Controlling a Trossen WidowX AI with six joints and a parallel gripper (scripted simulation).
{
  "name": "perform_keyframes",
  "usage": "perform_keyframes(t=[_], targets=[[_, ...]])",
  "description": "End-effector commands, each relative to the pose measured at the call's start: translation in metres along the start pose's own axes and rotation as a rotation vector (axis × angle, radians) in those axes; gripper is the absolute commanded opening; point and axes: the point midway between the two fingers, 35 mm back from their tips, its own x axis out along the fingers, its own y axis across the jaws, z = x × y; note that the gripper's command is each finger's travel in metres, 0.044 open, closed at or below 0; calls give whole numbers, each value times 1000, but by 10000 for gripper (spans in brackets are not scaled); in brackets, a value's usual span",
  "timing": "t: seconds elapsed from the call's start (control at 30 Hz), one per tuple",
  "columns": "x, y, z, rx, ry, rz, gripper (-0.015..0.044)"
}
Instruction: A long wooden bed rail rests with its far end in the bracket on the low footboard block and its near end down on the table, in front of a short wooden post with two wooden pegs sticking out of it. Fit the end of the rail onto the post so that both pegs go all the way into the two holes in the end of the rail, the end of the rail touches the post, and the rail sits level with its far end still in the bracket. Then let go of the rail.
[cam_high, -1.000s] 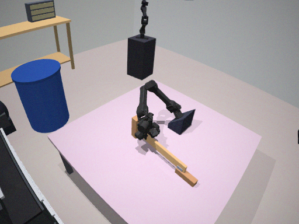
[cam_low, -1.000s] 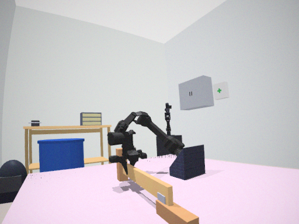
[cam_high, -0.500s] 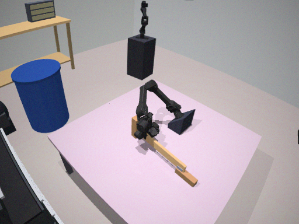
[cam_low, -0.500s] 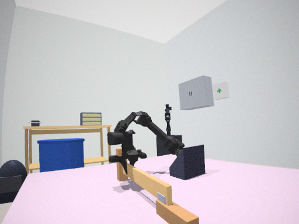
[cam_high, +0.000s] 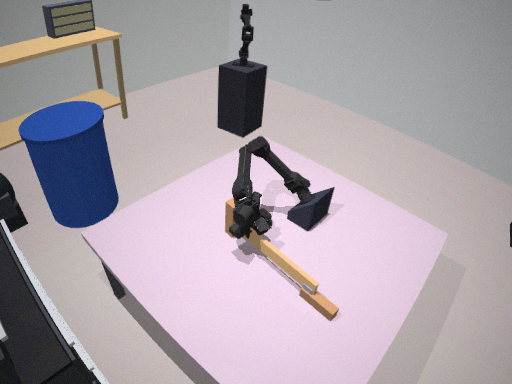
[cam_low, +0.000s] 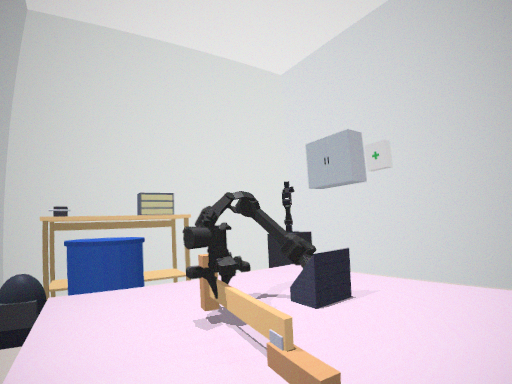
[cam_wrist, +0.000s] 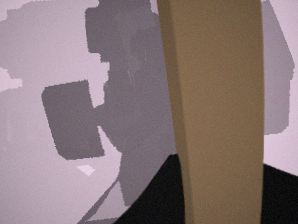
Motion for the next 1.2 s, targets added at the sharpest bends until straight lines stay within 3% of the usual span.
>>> perform_keyframes(t=[0.0, 1.17], targets=[[-1, -1, -1, -3, -1, -5, 0], [-2, -1, -12, -4, 0, -5, 0]])
